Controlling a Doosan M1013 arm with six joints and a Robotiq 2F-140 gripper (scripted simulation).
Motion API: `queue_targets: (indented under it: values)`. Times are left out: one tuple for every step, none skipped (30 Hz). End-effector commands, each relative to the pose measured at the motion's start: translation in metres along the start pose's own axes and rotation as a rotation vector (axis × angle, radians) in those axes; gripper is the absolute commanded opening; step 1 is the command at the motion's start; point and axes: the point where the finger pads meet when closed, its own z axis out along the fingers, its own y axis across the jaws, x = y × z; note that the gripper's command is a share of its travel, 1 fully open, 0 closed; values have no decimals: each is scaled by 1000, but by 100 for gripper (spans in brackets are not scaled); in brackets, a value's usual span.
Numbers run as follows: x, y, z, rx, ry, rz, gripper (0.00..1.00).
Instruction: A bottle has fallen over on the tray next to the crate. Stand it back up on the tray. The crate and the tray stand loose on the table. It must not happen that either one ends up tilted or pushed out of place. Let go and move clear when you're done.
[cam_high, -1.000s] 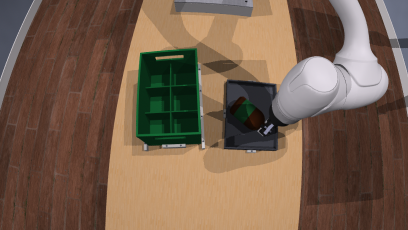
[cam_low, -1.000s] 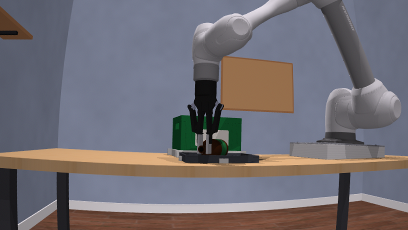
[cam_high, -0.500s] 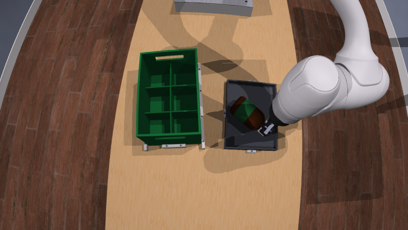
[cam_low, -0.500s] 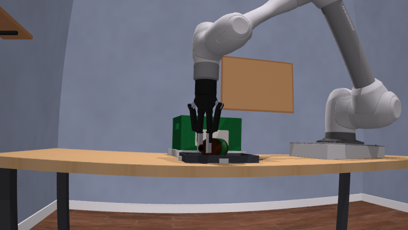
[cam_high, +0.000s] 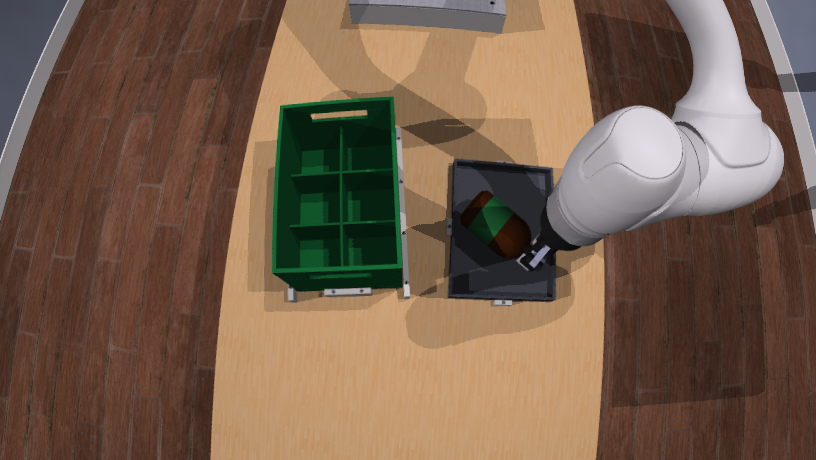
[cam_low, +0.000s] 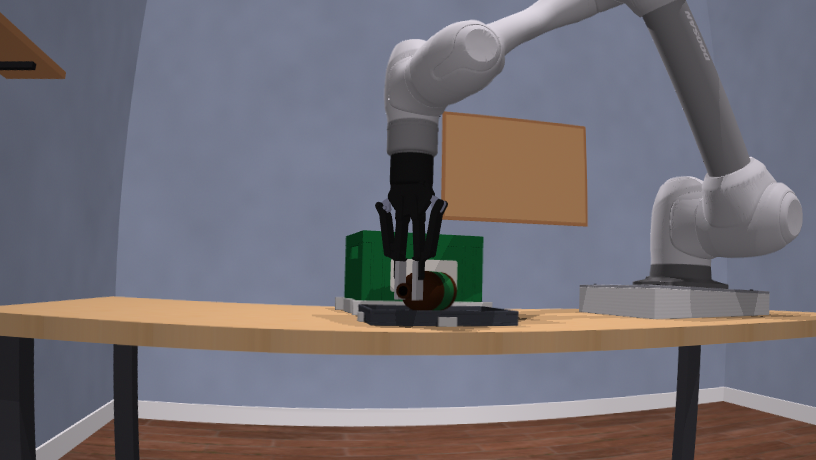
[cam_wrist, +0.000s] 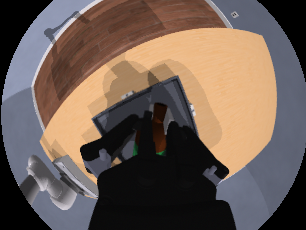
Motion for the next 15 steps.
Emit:
queue_targets:
  values:
    - [0,0,-2,0,0,0,10]
    - [0,0,-3,0,0,0,10]
    - [0,0,-4,0,0,0,10]
    - [0,0,-5,0,0,0,10]
    - [0,0,-6,0,0,0,10]
    - [0,0,-7,0,0,0,10]
    - [0,0,-8,0,0,0,10]
    - [0,0,-9,0,0,0,10]
    - [0,0,-11,0,0,0,10]
    - [0,0,-12,0,0,0,10]
    - [0,0,-13,0,0,0,10]
    - [0,0,-14,0,0,0,10]
    - [0,0,-16,0,0,0,10]
    - [0,0,-17,0,0,0,10]
    - [0,0,-19,0,0,0,10]
